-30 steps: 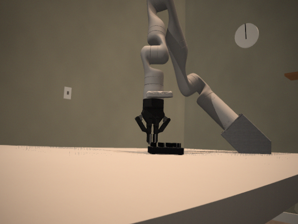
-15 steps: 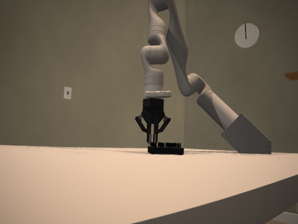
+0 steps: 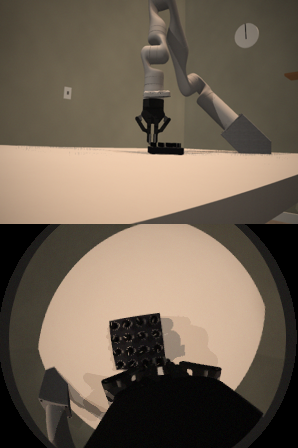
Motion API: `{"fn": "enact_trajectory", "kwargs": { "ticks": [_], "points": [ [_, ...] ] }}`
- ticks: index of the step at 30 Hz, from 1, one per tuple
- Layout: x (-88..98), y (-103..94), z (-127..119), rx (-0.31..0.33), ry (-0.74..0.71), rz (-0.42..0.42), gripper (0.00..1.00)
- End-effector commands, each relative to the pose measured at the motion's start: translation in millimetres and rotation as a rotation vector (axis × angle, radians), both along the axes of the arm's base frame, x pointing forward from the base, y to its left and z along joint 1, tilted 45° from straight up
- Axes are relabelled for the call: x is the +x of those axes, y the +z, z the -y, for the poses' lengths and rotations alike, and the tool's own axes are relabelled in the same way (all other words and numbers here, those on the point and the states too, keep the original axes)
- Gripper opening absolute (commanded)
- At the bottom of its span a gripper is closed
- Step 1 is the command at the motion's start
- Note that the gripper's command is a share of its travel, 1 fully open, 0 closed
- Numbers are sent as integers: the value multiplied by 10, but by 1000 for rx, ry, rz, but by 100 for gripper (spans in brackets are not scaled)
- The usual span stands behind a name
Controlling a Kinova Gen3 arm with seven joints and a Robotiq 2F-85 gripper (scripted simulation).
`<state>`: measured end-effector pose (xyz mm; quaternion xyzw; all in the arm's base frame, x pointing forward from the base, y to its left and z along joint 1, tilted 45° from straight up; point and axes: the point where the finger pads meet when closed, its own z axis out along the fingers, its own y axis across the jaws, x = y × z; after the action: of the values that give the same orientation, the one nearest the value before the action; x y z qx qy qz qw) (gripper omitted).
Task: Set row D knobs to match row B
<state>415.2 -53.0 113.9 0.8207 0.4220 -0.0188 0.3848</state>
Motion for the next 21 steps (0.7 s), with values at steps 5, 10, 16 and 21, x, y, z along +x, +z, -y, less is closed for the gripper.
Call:
{"fn": "enact_trajectory", "kwargs": {
  "ticks": [5, 10, 16, 21],
  "points": [
    [4, 1, -6, 2, -4, 6, 8],
    [4, 1, -6, 4, -8, 9, 8],
    [4, 1, -6, 4, -9, 10, 8],
    [4, 1, -6, 4, -9, 10, 8]
  ]
}}
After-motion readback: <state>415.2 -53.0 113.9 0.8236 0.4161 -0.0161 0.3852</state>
